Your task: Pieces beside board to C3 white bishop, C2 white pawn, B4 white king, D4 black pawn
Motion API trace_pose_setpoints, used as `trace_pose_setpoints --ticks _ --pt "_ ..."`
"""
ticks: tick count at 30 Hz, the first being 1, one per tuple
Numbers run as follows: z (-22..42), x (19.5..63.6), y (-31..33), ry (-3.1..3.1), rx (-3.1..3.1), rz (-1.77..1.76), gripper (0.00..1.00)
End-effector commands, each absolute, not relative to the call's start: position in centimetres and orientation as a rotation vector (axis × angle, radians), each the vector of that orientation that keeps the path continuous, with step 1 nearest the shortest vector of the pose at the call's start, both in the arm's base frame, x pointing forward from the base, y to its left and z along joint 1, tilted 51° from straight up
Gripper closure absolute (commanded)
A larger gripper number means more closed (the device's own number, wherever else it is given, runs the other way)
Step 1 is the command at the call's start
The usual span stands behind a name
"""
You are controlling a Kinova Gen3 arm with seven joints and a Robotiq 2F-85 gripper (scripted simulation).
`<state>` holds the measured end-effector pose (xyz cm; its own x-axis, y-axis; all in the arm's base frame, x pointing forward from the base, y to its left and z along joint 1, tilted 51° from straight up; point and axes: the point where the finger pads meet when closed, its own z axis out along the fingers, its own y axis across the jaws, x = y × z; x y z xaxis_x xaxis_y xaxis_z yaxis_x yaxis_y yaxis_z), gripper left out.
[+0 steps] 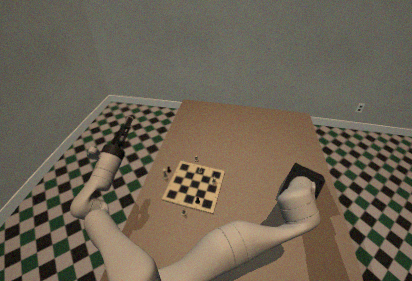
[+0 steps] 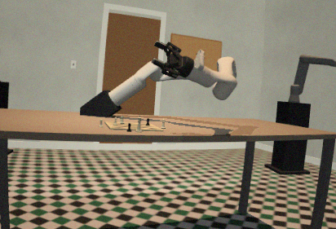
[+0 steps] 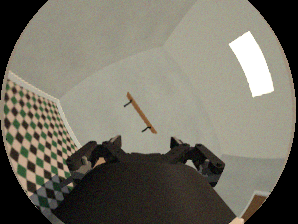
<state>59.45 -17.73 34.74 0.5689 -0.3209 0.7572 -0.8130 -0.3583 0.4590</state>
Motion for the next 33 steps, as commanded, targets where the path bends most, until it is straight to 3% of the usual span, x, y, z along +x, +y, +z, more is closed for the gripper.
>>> trace_pose_setpoints --ticks 1,33 --pt "35.2 59.3 -16.7 -0.924 1.941 0.73 0.0" --pt "34.7 57.3 -11.7 -1.108 1.991 0.804 0.0"
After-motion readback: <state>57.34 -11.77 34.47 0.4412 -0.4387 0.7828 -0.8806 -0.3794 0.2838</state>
